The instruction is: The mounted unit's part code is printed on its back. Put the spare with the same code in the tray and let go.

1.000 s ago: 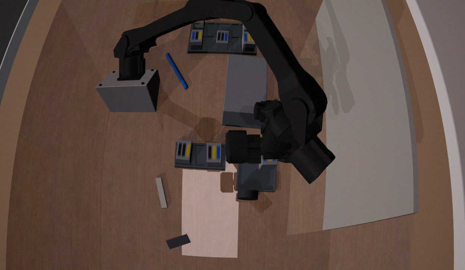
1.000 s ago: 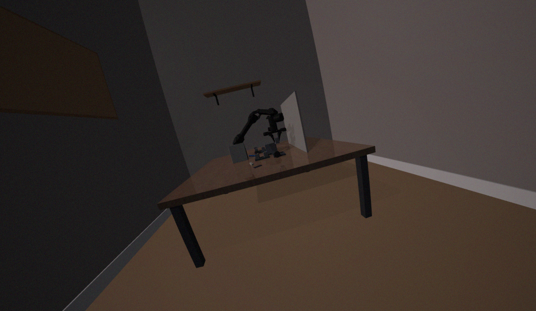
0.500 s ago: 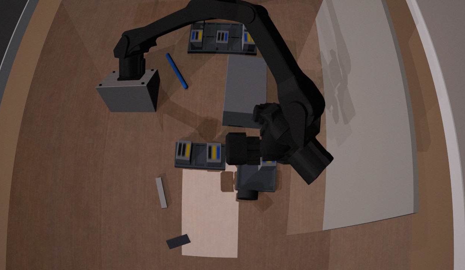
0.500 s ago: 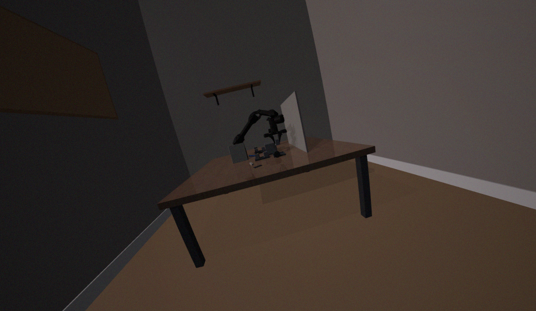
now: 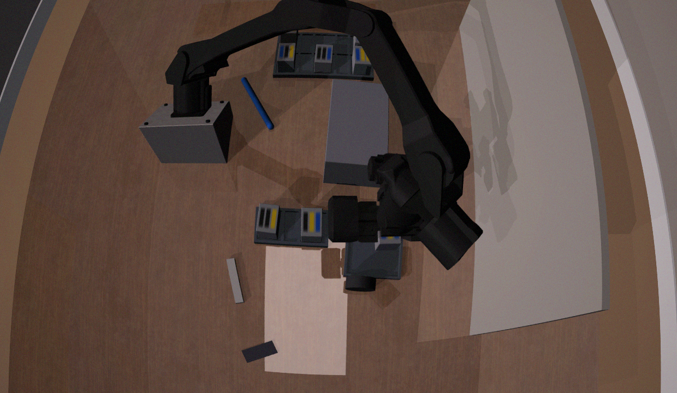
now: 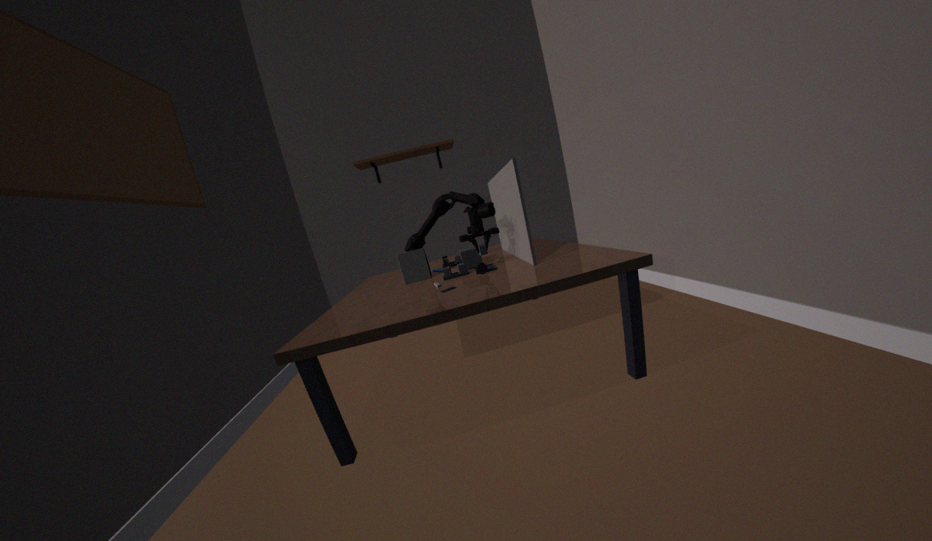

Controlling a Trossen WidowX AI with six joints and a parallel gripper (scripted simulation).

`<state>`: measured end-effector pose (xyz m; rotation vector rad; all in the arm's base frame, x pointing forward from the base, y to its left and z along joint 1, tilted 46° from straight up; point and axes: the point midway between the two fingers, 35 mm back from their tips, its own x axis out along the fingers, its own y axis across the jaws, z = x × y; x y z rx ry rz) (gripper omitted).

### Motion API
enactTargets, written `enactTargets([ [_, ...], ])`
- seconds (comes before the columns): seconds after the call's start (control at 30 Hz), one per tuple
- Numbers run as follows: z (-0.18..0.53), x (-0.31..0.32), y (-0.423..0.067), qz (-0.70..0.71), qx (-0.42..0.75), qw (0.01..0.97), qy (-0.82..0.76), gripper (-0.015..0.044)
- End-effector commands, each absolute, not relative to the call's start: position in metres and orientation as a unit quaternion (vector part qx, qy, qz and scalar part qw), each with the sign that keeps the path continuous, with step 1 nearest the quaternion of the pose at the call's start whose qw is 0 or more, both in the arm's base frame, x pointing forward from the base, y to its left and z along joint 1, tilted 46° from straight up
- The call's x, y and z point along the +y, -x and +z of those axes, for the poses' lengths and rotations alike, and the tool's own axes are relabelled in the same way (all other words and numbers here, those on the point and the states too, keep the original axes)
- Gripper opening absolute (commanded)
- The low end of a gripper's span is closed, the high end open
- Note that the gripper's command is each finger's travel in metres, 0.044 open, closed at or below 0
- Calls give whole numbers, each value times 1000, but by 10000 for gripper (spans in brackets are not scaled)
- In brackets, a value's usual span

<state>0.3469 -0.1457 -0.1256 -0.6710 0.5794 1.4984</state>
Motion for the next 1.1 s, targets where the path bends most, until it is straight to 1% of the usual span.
enactTargets([
  [0.0,-128,-143,-347,656,254,647,294,0],
  [1.07,-146,-123,-346,657,253,647,293,0],
])
